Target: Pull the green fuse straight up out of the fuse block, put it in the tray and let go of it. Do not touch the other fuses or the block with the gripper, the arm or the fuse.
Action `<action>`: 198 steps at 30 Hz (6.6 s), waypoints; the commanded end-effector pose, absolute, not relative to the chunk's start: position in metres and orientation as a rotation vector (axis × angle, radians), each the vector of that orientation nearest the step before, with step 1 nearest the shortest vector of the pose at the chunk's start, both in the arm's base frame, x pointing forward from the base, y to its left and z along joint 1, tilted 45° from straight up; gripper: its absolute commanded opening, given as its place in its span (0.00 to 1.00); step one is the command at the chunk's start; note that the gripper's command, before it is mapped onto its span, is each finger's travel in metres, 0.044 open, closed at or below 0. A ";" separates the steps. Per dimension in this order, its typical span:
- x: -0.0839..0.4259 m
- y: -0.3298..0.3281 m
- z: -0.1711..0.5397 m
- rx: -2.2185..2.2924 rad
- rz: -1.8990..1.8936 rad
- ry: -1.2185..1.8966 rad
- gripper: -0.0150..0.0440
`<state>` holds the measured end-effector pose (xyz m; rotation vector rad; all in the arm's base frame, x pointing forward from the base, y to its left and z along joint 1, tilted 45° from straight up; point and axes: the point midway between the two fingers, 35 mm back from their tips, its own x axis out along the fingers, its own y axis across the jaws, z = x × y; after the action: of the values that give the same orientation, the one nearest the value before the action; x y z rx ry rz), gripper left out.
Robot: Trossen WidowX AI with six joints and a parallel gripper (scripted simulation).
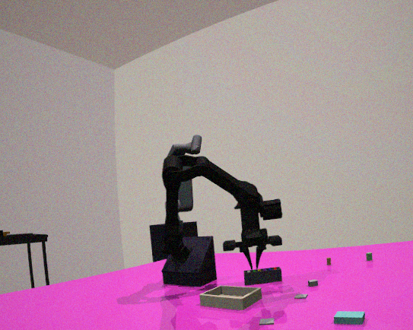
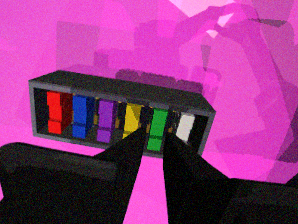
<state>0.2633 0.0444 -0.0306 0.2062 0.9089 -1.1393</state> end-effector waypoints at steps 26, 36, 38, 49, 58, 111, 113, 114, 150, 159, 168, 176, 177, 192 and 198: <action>0.264 0.035 -0.039 0.198 -1.138 0.908 0.36; 0.264 0.036 -0.038 0.205 -1.140 0.909 0.26; 0.264 0.036 -0.038 0.205 -1.140 0.909 0.25; 0.264 0.039 -0.036 0.204 -1.140 0.909 0.25; 0.263 0.042 -0.033 0.204 -1.139 0.910 0.25; 0.260 0.060 -0.014 0.200 -1.138 0.909 0.25; 0.260 0.061 -0.014 0.199 -1.138 0.909 0.25; 0.260 0.061 -0.013 0.199 -1.138 0.909 0.25; 0.272 0.062 0.025 0.207 -1.130 0.922 0.25; 0.293 0.023 0.068 0.215 -1.120 0.930 0.25; 0.301 -0.024 0.114 0.210 -1.124 0.920 0.25; 0.296 -0.065 0.153 0.194 -1.140 0.903 0.25; 0.296 -0.066 0.154 0.193 -1.141 0.903 0.25; 0.298 -0.074 0.145 0.194 -1.141 0.903 0.25; 0.299 -0.081 0.138 0.194 -1.141 0.902 0.25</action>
<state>0.2996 -0.0758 0.1430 0.2013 0.8995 -1.1391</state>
